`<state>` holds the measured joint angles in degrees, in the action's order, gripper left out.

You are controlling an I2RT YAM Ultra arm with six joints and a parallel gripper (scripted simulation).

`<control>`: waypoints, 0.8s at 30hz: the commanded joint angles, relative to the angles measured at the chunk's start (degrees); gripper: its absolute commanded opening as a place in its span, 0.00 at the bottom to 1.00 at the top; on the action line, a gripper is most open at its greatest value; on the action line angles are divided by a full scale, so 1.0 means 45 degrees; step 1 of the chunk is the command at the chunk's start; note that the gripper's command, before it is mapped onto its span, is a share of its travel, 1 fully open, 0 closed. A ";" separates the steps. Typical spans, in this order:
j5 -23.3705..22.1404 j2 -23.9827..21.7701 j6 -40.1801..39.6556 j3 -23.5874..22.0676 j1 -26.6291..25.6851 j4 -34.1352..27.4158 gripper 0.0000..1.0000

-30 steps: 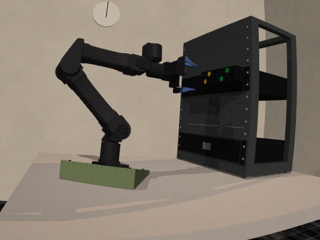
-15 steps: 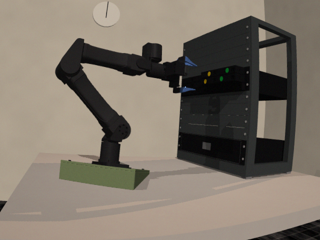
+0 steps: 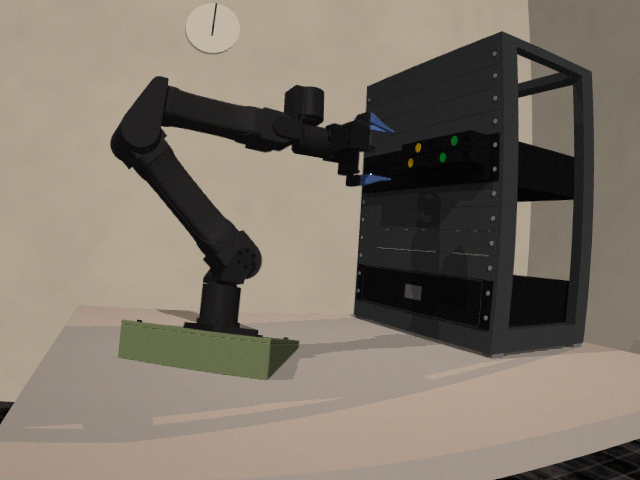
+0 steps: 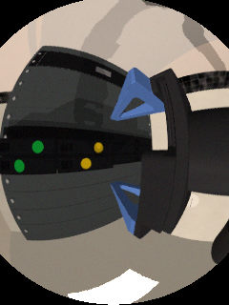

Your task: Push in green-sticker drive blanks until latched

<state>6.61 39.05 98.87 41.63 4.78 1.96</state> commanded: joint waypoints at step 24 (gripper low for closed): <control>-0.2133 -0.0419 0.0132 0.0371 -0.2291 0.0034 1.00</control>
<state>1.04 39.00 99.15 41.60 -2.72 1.93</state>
